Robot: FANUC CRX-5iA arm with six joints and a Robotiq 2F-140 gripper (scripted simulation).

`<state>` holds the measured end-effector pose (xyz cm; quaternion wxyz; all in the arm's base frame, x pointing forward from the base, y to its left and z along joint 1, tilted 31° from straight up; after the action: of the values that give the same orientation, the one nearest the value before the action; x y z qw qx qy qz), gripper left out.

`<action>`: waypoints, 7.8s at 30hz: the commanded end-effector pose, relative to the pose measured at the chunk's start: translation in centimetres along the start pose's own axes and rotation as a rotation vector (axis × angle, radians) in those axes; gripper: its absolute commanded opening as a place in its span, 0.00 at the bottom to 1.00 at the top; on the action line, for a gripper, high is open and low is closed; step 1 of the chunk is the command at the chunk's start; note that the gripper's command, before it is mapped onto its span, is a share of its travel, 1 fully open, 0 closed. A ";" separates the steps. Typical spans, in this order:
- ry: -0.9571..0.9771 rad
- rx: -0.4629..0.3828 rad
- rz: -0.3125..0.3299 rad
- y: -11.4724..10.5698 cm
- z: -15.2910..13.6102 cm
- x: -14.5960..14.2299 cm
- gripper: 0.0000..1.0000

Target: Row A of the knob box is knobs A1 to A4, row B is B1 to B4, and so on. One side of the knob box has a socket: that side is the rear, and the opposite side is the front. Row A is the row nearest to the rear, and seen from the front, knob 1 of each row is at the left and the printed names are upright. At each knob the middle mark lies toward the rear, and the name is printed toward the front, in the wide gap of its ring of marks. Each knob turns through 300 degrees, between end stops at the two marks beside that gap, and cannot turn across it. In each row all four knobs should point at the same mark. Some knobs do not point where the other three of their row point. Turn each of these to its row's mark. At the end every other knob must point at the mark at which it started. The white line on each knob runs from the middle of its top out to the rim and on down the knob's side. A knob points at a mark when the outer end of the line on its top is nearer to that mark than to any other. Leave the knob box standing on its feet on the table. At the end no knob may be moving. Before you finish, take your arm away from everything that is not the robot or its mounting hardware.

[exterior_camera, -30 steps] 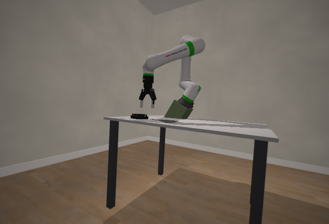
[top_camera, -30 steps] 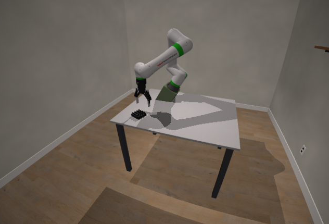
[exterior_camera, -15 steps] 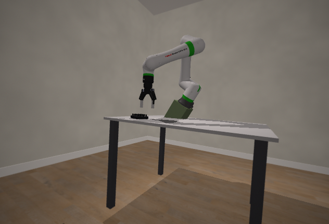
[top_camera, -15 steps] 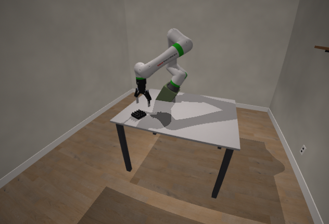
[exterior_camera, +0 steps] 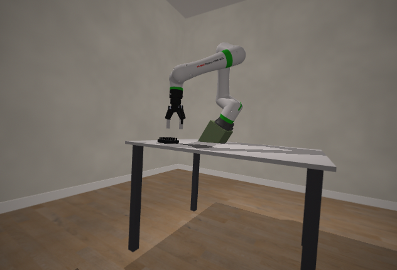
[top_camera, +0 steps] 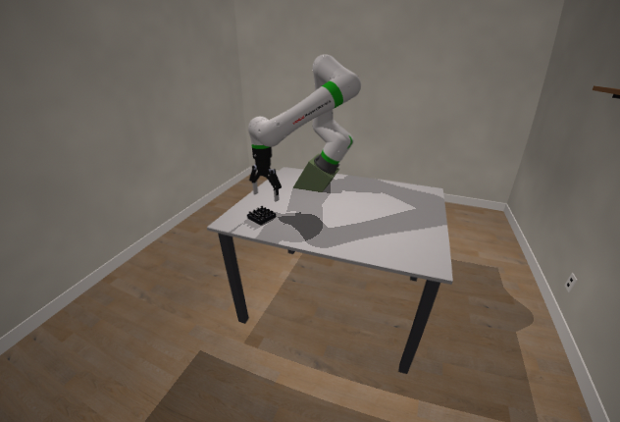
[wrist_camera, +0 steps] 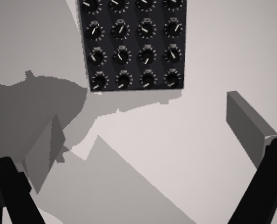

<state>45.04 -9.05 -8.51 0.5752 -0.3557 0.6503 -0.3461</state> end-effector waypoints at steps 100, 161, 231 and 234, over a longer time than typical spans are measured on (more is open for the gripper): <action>0.059 -0.004 0.000 3.2 3.3 1.2 0.12; 0.059 -0.004 0.000 4.3 3.3 1.2 0.12; 0.059 -0.004 0.000 4.6 3.3 1.2 0.05; 0.059 -0.004 0.000 4.6 3.3 1.2 0.05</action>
<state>47.87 -7.85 -13.41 0.5551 -0.3462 0.6678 -0.3550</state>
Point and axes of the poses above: the point where the finger pads meet when closed, its own y axis out along the fingers, its own x axis across the jaws, z = x × y, the point moved 4 cm from there along -y, back along the fingers, and after that the axes turned 2 degrees about -y, right-handed, at the moved point
